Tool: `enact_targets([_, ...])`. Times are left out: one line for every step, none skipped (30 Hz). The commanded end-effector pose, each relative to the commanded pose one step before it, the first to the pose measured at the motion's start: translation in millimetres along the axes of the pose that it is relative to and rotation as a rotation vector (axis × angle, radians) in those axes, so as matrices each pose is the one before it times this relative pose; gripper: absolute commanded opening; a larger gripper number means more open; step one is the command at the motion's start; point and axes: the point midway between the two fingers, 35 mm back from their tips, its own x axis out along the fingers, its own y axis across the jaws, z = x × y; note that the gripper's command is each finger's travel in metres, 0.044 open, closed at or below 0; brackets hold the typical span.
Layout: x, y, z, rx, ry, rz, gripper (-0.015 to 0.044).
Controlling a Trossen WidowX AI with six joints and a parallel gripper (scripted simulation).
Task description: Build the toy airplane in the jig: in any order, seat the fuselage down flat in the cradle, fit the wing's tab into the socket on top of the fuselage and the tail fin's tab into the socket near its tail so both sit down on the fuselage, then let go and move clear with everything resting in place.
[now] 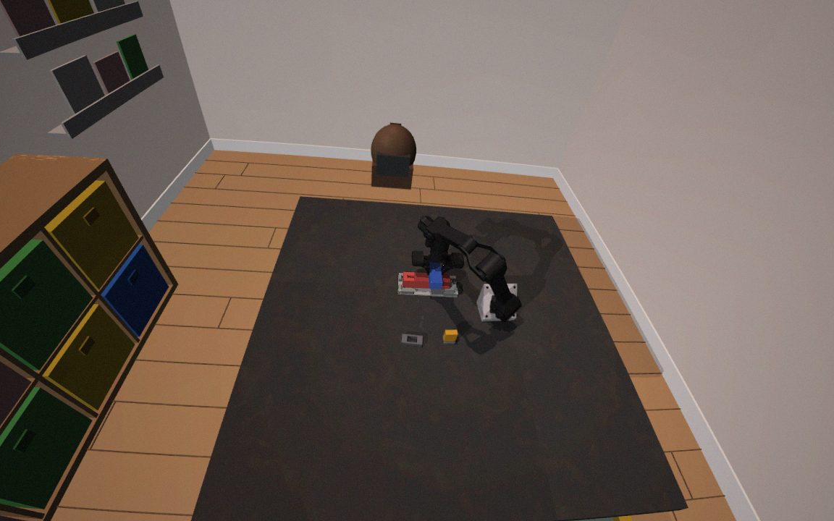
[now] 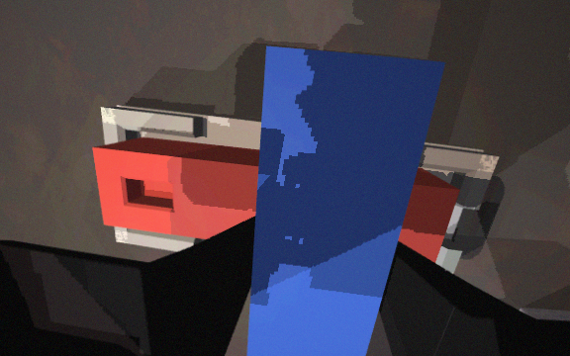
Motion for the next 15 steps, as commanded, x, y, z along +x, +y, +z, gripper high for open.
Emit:
enact_targets([-0.30,0.25,0.18,-0.0006,-0.00102,0.00060,0.0031])
enact_targets([0.00,0.00,0.00,0.0000,0.00000,0.00000,0.0058])
enact_targets([0.00,0.00,0.00,0.0000,0.00000,0.00000,0.0084])
enact_targets([0.00,0.00,0.00,0.0000,0.00000,0.00000,0.0110])
enact_targets([0.00,0.00,0.00,0.0000,0.00000,0.00000,0.0136])
enact_targets([0.00,0.00,0.00,0.0000,0.00000,0.00000,0.0163])
enact_targets([0.00,0.00,0.00,0.0000,0.00000,0.00000,0.0189])
enact_targets([0.00,0.00,0.00,0.0000,0.00000,0.00000,0.0215])
enact_targets([0.00,0.00,0.00,0.0000,0.00000,0.00000,0.0241])
enact_targets([0.00,0.00,0.00,0.0000,0.00000,0.00000,0.0268])
enact_targets([0.00,0.00,0.00,0.0000,0.00000,0.00000,0.0294])
enact_targets([0.00,0.00,0.00,0.0000,0.00000,0.00000,0.0320])
enact_targets([0.00,0.00,0.00,0.0000,0.00000,0.00000,0.0346])
enact_targets([0.00,0.00,0.00,0.0000,0.00000,0.00000,0.0373])
enact_targets([0.00,0.00,0.00,0.0000,0.00000,0.00000,0.0399])
